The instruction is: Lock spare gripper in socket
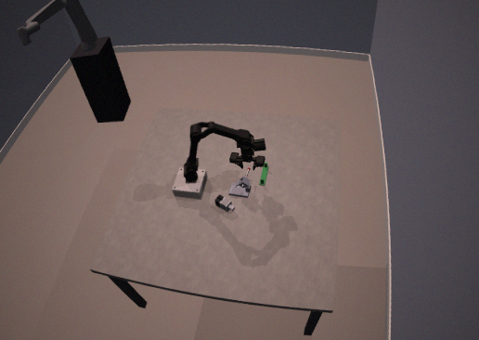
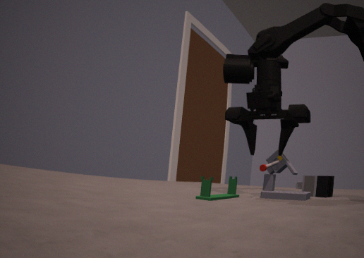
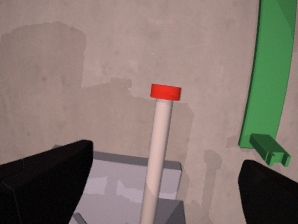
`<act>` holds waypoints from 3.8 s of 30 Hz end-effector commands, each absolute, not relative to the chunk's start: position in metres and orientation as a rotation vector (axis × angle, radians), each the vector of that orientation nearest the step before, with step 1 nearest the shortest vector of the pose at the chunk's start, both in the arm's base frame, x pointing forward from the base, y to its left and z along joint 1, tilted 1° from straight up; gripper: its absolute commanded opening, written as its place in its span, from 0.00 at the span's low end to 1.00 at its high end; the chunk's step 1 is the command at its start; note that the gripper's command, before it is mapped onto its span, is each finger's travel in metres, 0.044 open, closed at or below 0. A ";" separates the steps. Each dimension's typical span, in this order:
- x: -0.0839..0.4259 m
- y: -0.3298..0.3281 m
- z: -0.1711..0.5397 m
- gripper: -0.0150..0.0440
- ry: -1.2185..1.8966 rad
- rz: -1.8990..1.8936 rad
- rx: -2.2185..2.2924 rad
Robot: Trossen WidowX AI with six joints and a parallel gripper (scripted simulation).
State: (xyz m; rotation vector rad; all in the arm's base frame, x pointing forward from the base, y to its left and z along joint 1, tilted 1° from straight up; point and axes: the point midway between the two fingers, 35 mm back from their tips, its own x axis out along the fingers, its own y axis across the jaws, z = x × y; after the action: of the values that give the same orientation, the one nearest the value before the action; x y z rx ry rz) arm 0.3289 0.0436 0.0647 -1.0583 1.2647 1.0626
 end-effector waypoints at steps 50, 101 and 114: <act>0.326 0.046 0.015 0.25 1.277 1.062 -1.058; 0.331 0.070 0.032 0.25 1.142 1.153 -0.942; 0.332 0.077 0.032 0.25 1.150 1.158 -0.938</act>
State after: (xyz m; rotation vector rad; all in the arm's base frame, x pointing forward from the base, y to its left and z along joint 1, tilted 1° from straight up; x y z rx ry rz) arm 0.3295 0.0736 0.0298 -0.9429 1.1563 1.1583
